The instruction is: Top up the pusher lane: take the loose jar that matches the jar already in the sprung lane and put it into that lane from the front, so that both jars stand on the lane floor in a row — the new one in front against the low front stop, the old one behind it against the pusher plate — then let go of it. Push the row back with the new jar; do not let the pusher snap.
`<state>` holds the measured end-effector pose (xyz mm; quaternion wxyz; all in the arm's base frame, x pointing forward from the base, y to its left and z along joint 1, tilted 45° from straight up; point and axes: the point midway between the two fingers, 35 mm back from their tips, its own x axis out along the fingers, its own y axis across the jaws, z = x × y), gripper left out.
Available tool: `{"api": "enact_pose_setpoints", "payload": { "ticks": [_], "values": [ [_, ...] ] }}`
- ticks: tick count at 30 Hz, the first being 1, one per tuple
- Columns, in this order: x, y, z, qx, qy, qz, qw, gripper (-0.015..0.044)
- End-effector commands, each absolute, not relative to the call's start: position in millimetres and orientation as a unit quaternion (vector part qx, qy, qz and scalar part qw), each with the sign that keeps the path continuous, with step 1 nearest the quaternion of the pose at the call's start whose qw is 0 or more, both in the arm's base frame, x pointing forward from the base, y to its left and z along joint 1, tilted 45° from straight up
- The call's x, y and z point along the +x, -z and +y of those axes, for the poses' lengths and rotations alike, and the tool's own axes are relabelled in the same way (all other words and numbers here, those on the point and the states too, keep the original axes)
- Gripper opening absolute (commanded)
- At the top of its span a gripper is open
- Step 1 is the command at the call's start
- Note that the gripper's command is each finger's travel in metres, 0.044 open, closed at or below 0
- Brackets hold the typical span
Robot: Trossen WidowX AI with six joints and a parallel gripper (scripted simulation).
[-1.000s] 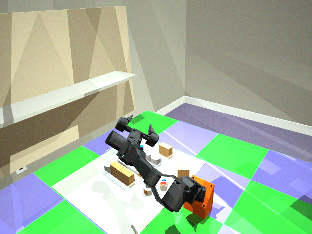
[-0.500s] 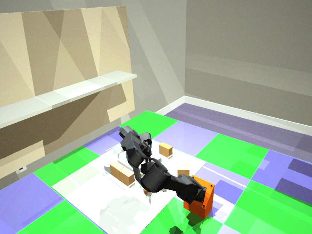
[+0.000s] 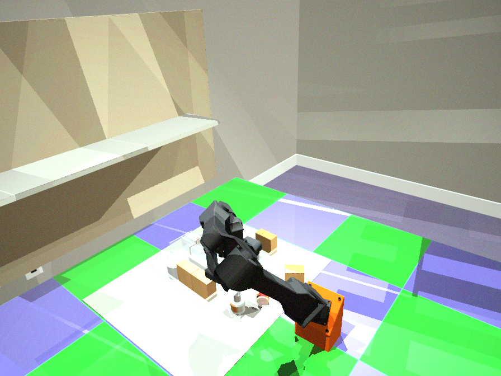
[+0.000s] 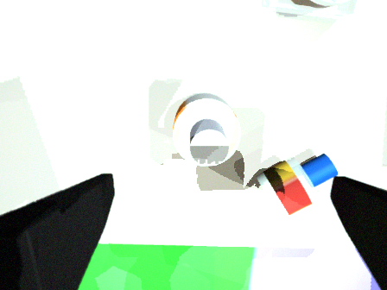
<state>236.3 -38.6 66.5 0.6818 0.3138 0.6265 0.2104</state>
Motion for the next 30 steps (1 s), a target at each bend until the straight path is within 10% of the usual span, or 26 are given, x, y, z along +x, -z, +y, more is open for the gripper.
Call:
{"api": "enact_pose_setpoints", "payload": {
  "ticks": [1,30],
  "values": [
    [236,-67,-37,0.328,-0.21,0.627,0.675,0.044],
    [245,-19,11,0.329,-0.21,0.626,0.675,0.044]
  ]
}}
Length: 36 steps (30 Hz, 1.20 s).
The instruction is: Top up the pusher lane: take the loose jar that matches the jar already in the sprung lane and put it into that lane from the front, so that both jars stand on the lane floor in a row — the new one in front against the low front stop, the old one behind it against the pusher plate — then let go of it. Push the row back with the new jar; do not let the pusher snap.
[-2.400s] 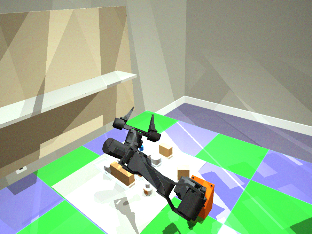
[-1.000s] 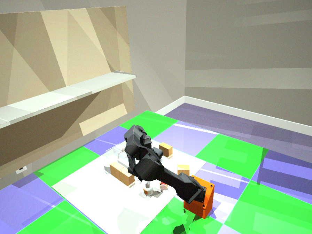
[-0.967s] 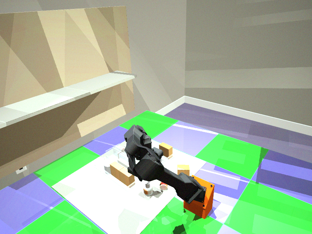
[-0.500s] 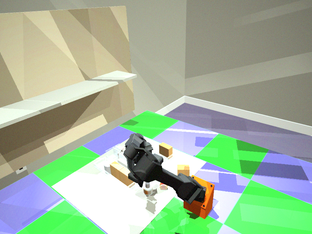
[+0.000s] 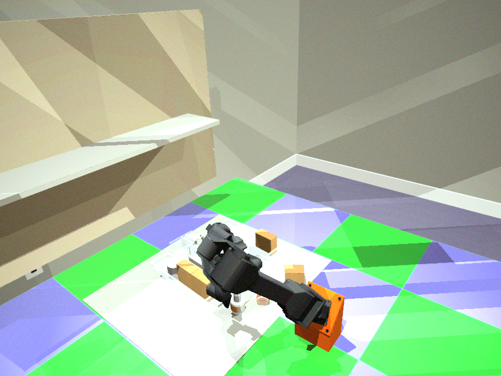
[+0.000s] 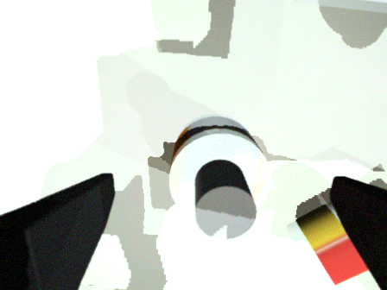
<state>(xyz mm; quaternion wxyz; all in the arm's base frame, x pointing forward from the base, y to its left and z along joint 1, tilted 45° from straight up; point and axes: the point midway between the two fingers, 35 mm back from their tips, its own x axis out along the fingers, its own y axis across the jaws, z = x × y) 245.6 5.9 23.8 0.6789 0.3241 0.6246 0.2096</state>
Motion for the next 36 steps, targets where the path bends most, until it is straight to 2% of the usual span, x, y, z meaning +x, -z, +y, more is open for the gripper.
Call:
{"api": "enact_pose_setpoints", "payload": {
  "ticks": [1,10,20,25,31,36],
  "values": [
    [245,-18,12,0.329,-0.21,0.626,0.675,0.044],
    [246,-10,21,0.329,-0.211,0.626,0.675,0.044],
    [246,-10,21,0.329,-0.211,0.626,0.675,0.0177],
    [246,-10,21,0.329,-0.211,0.626,0.675,0.0144],
    [248,-22,5,0.328,-0.208,0.626,0.676,0.0],
    [248,-40,-16,0.326,-0.206,0.627,0.676,0.0]
  ]
}}
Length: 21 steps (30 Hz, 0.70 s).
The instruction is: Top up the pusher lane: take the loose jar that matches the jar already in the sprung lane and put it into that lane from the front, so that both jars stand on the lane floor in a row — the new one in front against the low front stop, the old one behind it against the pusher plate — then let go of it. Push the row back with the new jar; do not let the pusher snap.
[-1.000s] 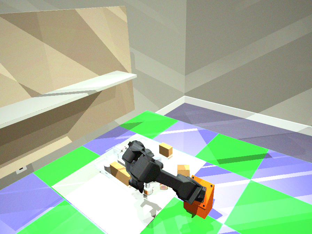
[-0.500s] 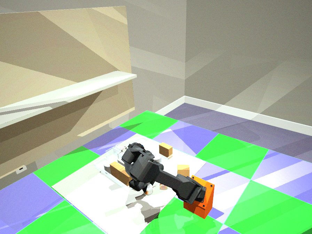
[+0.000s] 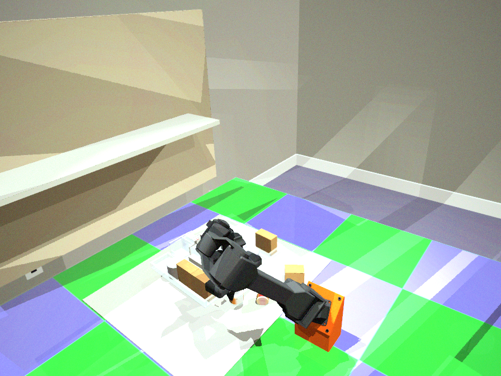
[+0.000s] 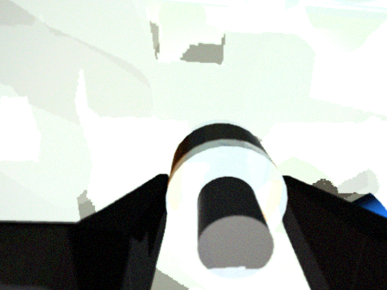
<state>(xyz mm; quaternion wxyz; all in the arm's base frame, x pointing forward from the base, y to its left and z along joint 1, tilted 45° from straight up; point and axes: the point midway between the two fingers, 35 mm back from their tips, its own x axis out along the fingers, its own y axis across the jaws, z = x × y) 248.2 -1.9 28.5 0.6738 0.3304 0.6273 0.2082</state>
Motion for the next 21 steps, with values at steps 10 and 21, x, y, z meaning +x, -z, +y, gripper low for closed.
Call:
{"api": "enact_pose_setpoints", "payload": {
  "ticks": [10,21],
  "values": [
    [239,-81,-53,0.328,-0.209,0.627,0.675,0.0],
    [256,-55,-60,0.336,-0.201,0.629,0.671,0.0]
  ]
}}
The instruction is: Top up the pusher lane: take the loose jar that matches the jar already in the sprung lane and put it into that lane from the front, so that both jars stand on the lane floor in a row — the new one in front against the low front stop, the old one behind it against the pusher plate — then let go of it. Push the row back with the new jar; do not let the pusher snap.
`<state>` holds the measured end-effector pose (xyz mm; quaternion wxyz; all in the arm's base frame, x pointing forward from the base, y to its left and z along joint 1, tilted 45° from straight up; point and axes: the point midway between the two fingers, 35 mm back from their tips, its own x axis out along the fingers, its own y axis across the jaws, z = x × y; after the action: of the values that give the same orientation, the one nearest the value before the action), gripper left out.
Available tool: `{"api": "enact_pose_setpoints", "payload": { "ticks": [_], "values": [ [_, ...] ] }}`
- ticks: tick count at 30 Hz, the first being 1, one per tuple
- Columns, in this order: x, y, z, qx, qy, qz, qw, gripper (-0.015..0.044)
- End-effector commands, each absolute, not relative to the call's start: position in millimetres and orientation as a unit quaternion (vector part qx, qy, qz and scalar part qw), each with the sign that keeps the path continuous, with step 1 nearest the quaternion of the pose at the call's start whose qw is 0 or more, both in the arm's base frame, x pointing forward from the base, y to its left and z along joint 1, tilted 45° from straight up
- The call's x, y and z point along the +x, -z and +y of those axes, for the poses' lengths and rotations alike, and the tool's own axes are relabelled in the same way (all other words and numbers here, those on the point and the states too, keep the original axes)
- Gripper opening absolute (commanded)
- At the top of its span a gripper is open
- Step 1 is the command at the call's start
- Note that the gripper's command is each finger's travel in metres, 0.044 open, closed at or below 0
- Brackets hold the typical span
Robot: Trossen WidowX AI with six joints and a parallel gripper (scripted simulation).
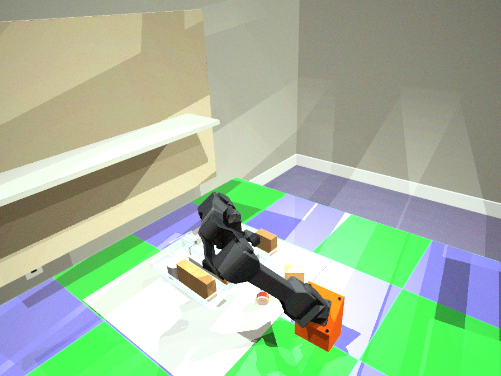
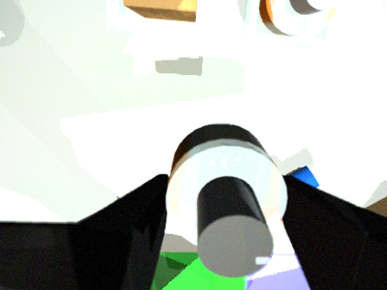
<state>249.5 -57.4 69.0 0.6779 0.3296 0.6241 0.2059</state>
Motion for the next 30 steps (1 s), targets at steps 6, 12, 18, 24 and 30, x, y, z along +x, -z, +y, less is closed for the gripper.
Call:
{"api": "enact_pose_setpoints", "payload": {
  "ticks": [6,12,18,24,30],
  "values": [
    [271,-28,-64,0.344,-0.194,0.631,0.668,0.0],
    [282,-4,-66,0.351,-0.187,0.633,0.665,0.0],
    [283,0,-64,0.351,-0.187,0.633,0.664,0.0],
    [285,13,-50,0.351,-0.187,0.633,0.664,0.0],
    [286,13,-50,0.351,-0.188,0.632,0.664,0.0]
  ]
}}
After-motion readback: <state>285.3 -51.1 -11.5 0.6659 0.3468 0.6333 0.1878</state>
